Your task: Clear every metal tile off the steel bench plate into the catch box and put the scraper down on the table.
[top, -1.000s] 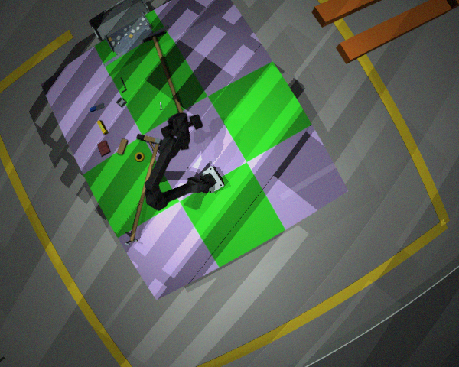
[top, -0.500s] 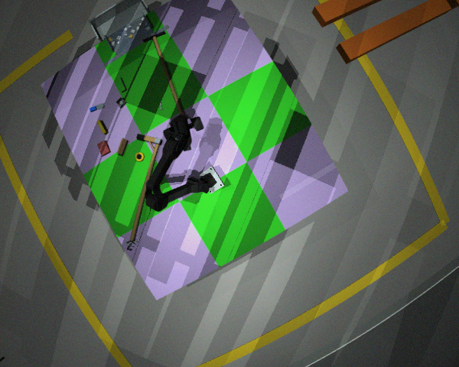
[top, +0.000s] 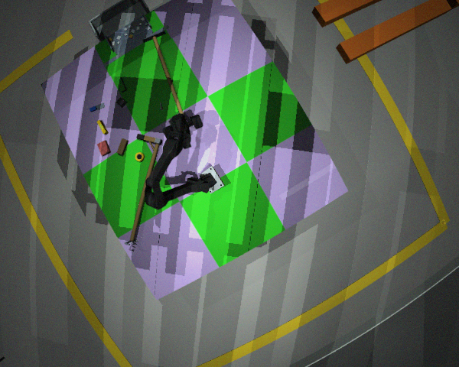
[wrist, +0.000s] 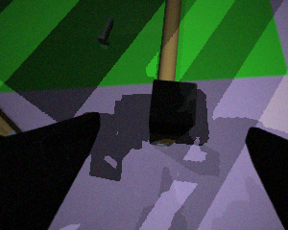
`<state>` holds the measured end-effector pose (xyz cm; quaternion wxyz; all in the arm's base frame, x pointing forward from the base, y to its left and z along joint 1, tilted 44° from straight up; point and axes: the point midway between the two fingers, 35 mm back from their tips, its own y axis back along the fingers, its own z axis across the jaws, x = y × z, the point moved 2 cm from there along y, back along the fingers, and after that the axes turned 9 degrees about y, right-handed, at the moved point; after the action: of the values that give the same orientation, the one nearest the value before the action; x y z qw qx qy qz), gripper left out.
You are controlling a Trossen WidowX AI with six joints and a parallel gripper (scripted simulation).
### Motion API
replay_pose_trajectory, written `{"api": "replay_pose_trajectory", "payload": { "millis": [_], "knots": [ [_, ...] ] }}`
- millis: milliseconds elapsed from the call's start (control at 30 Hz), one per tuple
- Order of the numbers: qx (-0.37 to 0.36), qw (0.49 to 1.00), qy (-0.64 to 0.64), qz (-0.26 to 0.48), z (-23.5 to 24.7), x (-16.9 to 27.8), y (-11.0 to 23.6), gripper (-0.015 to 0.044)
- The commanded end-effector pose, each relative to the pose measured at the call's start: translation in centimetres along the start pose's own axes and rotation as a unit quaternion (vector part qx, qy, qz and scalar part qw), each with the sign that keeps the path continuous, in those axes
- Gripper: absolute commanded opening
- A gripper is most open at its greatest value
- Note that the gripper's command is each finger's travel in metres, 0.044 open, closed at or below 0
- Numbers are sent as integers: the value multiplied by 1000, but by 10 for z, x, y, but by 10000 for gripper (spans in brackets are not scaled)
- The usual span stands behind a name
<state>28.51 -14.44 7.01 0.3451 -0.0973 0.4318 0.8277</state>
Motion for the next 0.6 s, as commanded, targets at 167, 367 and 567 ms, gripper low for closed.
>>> {"api": "replay_pose_trajectory", "payload": {
  "millis": [167,367,567],
  "knots": [
    [1,1000,-5,4,-1,2,-17,440],
    [1,1000,-5,4,-1,2,-27,440],
    [1,1000,-5,3,-1,2,-37,440]
  ]
}}
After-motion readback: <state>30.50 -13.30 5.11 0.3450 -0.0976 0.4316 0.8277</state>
